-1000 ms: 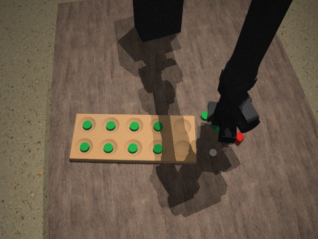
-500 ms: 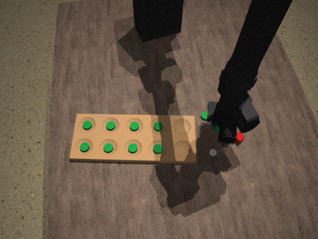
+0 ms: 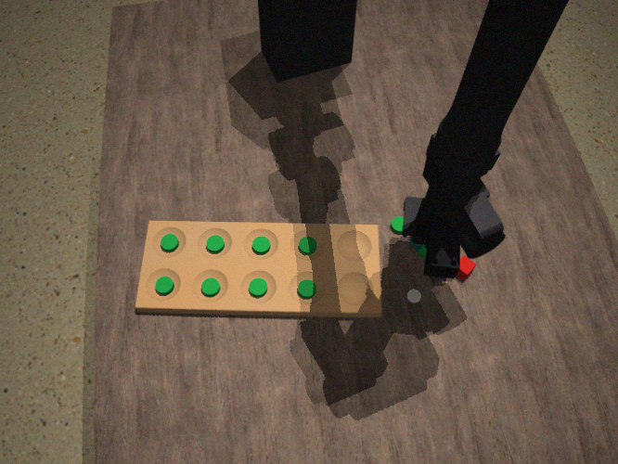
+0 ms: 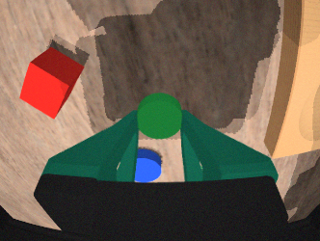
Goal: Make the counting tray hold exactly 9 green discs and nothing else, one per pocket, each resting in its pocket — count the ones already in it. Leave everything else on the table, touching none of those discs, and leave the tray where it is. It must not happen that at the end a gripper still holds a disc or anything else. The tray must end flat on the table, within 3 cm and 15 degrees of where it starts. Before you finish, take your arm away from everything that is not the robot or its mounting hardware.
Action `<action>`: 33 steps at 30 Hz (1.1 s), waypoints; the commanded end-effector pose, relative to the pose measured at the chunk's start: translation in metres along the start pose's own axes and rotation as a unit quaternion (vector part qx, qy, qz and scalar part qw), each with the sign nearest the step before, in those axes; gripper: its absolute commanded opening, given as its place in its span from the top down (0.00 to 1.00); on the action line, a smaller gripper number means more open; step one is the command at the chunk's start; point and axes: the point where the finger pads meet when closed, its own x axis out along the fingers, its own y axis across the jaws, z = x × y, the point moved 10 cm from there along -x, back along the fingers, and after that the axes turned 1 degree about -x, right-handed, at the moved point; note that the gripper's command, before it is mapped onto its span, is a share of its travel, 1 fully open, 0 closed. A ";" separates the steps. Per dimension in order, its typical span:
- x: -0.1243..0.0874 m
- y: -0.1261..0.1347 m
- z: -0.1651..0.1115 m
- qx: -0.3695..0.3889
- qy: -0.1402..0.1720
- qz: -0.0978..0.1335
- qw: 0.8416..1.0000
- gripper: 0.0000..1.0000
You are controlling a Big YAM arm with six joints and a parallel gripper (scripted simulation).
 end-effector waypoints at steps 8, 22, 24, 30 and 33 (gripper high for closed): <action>-0.050 0.005 0.002 0.002 -0.005 0.006 1.000 1.00; -0.100 0.001 -0.002 0.001 0.003 0.000 1.000 1.00; -0.097 -0.002 -0.003 0.000 0.008 -0.004 1.000 1.00; -0.097 -0.021 0.030 -0.003 0.000 -0.004 1.000 1.00; -0.099 -0.061 0.063 -0.002 0.000 -0.005 1.000 1.00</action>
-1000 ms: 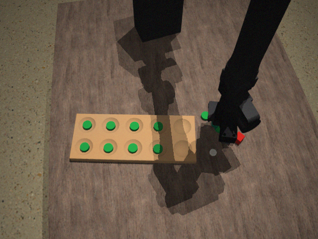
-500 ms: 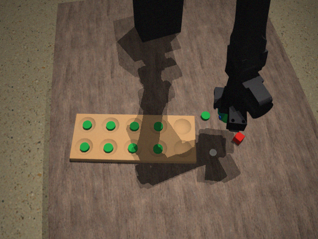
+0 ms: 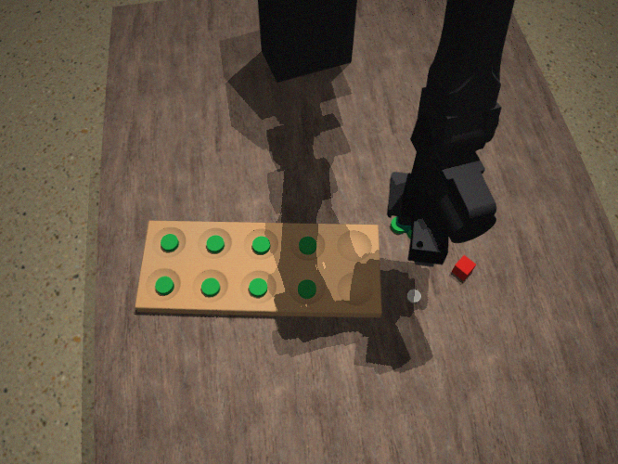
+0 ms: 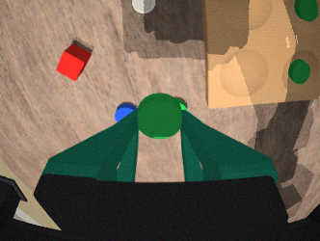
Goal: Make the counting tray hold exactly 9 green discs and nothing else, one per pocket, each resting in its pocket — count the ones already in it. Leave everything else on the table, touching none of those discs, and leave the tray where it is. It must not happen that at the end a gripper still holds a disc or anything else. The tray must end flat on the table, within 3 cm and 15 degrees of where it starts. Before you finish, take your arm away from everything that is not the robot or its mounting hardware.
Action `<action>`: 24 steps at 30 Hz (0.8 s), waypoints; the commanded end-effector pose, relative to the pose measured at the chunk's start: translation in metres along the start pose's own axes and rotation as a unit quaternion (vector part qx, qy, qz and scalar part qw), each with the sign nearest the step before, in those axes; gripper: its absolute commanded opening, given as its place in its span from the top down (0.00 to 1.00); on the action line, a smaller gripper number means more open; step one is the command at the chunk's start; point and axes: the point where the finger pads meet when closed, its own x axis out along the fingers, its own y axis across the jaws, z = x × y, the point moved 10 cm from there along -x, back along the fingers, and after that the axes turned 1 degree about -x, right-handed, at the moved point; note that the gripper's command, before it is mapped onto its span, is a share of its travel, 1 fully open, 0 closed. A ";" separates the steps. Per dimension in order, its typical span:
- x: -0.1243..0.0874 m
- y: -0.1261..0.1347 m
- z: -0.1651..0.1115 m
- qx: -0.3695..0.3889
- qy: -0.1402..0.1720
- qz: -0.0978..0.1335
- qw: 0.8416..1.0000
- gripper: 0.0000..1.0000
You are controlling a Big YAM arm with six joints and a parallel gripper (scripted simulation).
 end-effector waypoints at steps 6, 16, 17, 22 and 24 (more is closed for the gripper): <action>-0.018 -0.076 0.072 -0.013 -0.023 -0.014 1.000 1.00; 0.005 -0.070 0.075 -0.024 -0.029 -0.006 0.999 1.00; 0.013 -0.070 0.074 -0.015 -0.028 -0.006 0.999 1.00; 0.057 -0.072 0.071 -0.011 -0.025 -0.007 1.000 1.00; 0.067 -0.072 0.070 -0.011 -0.025 -0.007 1.000 1.00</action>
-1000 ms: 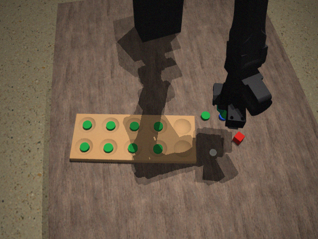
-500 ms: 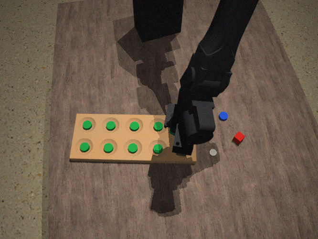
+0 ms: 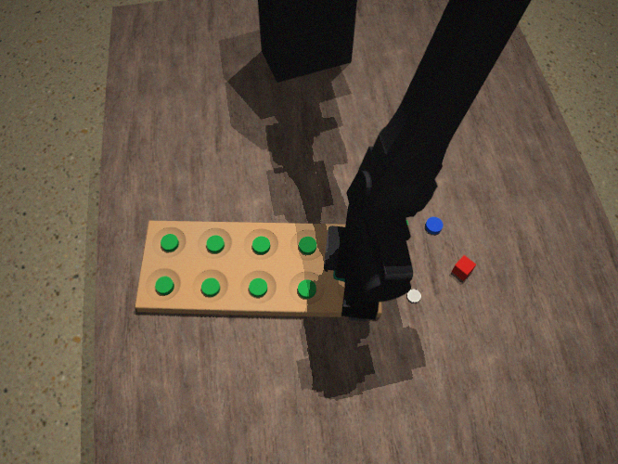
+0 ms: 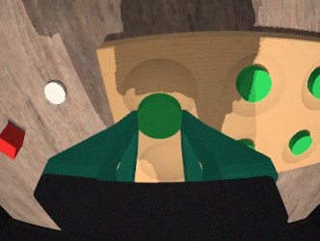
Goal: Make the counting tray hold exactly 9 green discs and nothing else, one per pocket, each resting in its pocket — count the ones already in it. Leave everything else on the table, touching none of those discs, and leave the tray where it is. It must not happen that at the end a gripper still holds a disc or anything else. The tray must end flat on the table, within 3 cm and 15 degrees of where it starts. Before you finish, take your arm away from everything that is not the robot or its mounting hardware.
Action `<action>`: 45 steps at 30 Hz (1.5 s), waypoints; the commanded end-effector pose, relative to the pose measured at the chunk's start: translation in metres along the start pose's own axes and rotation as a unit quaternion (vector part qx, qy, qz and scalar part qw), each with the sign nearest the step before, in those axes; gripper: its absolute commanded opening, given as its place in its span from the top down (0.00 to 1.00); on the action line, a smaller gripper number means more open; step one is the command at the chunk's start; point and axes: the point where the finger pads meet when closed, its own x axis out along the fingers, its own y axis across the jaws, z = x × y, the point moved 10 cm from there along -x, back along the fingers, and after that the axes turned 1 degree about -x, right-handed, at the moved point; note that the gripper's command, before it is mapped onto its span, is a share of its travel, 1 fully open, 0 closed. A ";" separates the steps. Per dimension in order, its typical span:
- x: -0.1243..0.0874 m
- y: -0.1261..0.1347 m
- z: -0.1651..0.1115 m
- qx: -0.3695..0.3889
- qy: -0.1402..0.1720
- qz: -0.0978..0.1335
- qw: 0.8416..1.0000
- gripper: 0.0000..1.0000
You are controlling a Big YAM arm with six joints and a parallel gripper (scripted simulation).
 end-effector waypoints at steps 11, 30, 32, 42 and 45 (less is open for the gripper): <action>0.020 -0.001 0.004 0.005 -0.007 0.000 1.000 1.00; 0.028 0.005 0.010 0.001 -0.014 0.005 1.000 1.00; 0.028 0.005 0.010 0.001 -0.013 0.005 1.000 1.00; 0.028 0.005 0.010 0.001 -0.013 0.005 1.000 0.68; 0.028 0.005 0.010 0.001 -0.013 0.005 1.000 0.68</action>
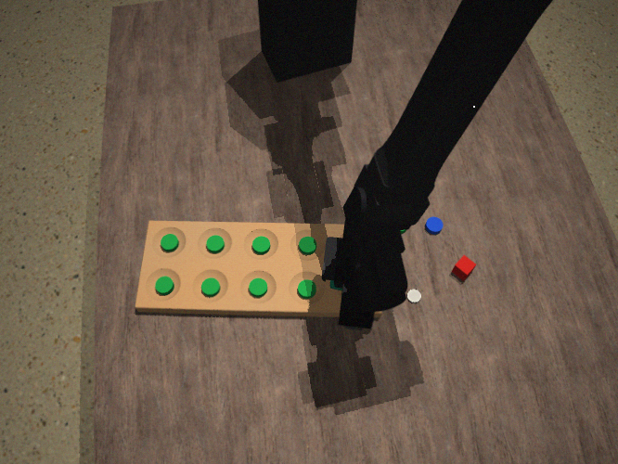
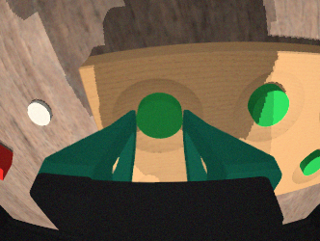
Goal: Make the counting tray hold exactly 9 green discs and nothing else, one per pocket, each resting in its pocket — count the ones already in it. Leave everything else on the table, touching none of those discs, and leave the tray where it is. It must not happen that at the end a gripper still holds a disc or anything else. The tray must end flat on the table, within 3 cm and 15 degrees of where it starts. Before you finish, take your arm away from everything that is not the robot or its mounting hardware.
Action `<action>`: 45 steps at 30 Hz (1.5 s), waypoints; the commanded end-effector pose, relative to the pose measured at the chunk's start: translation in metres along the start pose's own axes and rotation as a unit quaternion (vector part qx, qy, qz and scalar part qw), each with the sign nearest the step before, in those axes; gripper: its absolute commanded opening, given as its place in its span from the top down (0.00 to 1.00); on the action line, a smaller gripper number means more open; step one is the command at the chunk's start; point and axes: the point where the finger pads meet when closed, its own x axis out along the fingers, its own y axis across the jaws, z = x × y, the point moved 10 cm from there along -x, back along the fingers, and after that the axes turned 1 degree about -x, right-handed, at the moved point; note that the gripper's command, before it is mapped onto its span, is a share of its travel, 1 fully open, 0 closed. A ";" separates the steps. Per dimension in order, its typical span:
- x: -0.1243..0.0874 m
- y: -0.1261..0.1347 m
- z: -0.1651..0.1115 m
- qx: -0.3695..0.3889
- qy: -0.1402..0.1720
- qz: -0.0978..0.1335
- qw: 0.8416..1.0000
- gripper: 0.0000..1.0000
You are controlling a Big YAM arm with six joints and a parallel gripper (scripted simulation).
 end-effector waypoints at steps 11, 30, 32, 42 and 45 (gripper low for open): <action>-0.003 0.006 0.009 -0.002 -0.014 0.005 1.000 0.68; -0.012 0.004 0.009 -0.001 -0.013 0.002 1.000 0.68; -0.021 -0.002 0.007 -0.003 -0.011 -0.002 1.000 0.68; -0.099 -0.001 0.005 -0.003 -0.012 -0.002 1.000 0.68; -0.108 -0.001 0.004 -0.003 -0.012 -0.002 1.000 0.68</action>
